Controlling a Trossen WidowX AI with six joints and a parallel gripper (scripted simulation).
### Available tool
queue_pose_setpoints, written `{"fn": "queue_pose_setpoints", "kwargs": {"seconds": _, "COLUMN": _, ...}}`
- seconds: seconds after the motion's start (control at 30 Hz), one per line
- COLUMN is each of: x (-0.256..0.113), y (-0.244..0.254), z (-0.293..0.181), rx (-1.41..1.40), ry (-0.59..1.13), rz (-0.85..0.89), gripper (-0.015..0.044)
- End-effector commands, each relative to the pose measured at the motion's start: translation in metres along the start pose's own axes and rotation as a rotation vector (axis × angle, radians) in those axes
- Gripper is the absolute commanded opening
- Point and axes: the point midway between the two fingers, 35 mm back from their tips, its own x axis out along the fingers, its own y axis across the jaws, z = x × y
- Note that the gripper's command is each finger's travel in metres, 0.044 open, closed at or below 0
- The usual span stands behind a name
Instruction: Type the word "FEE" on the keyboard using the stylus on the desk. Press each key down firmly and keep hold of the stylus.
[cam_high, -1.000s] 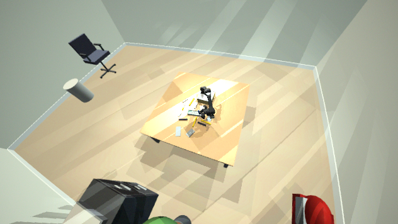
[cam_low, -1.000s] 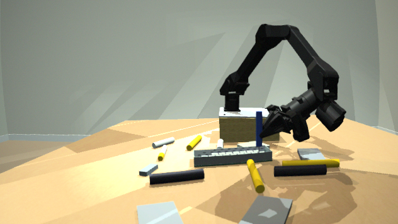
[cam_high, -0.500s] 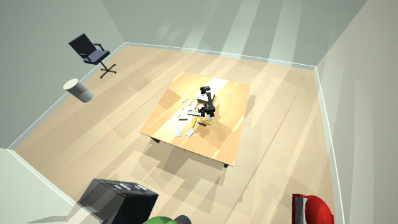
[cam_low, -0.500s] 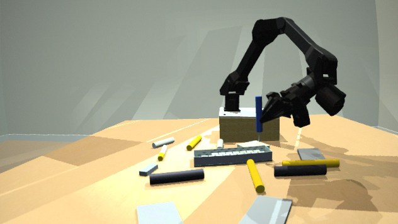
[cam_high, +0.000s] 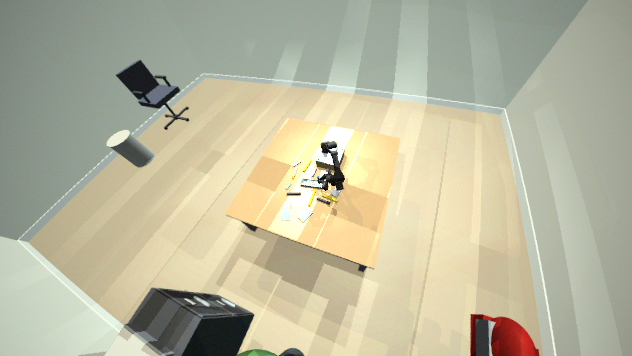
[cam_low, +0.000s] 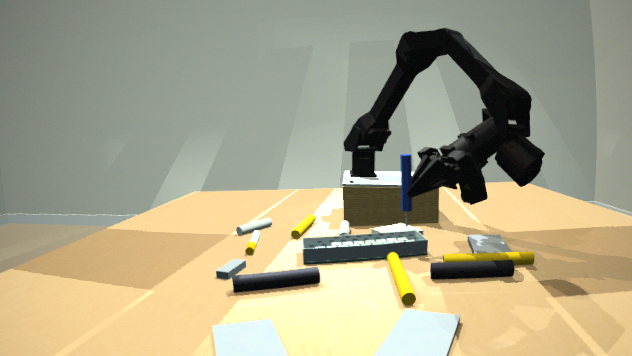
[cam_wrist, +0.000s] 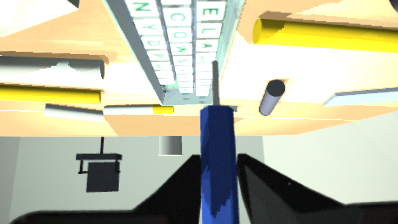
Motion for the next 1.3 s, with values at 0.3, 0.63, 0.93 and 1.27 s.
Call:
{"fn": "queue_pose_setpoints", "kwargs": {"seconds": 0.3, "x": 0.009, "y": 0.000, "z": 0.016, "rx": -0.005, "ry": 0.002, "rz": 0.004, "gripper": 0.0081}}
{"fn": "queue_pose_setpoints", "kwargs": {"seconds": 0.63, "x": 0.011, "y": 0.000, "z": 0.019, "rx": -0.005, "ry": 0.002, "rz": 0.004, "gripper": 0.0081}}
{"fn": "queue_pose_setpoints", "kwargs": {"seconds": 0.93, "x": 0.013, "y": 0.000, "z": 0.023, "rx": -0.005, "ry": 0.002, "rz": 0.004, "gripper": 0.0081}}
{"fn": "queue_pose_setpoints", "kwargs": {"seconds": 1.27, "x": 0.015, "y": 0.000, "z": 0.026, "rx": -0.005, "ry": 0.002, "rz": 0.004, "gripper": 0.0081}}
